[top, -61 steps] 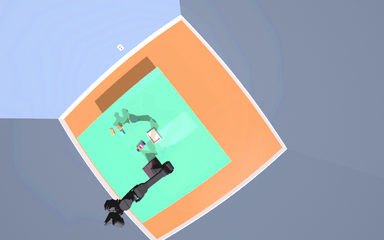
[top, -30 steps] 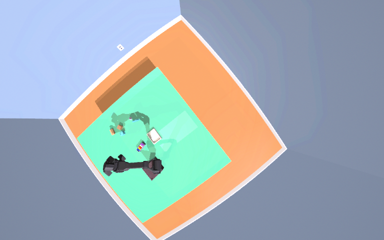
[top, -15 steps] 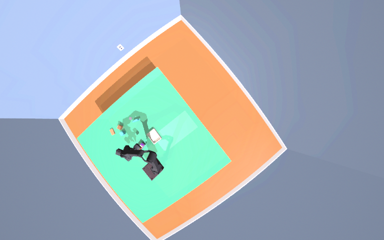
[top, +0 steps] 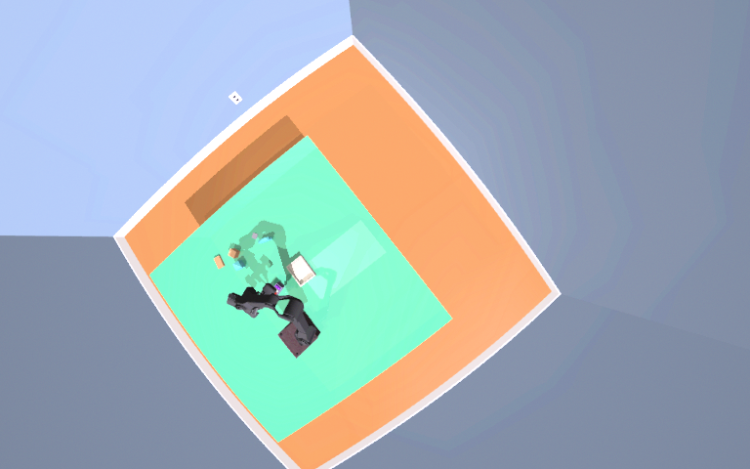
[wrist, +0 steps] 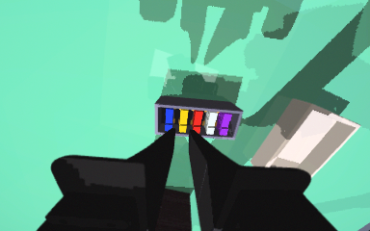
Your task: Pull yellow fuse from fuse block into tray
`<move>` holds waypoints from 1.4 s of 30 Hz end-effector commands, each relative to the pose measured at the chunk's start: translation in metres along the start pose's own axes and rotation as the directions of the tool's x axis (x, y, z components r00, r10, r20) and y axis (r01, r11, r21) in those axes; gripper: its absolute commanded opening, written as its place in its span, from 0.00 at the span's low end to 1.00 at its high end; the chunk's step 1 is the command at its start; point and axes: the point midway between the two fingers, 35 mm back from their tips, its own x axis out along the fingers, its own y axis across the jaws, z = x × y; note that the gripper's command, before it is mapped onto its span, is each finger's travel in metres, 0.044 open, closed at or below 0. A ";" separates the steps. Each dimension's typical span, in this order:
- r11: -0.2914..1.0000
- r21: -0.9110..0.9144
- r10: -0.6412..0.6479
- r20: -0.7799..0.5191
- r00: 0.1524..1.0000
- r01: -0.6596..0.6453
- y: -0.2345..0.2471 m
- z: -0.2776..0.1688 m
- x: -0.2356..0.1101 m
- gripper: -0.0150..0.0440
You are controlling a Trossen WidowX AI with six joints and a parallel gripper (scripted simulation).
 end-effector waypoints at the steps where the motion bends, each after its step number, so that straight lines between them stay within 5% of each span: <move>1: 1.000 -0.007 -0.005 -0.003 1.000 0.005 -0.001 0.000 0.005 0.36; 42: 1.000 -0.007 -0.007 -0.003 1.000 0.007 -0.002 -0.004 0.032 0.36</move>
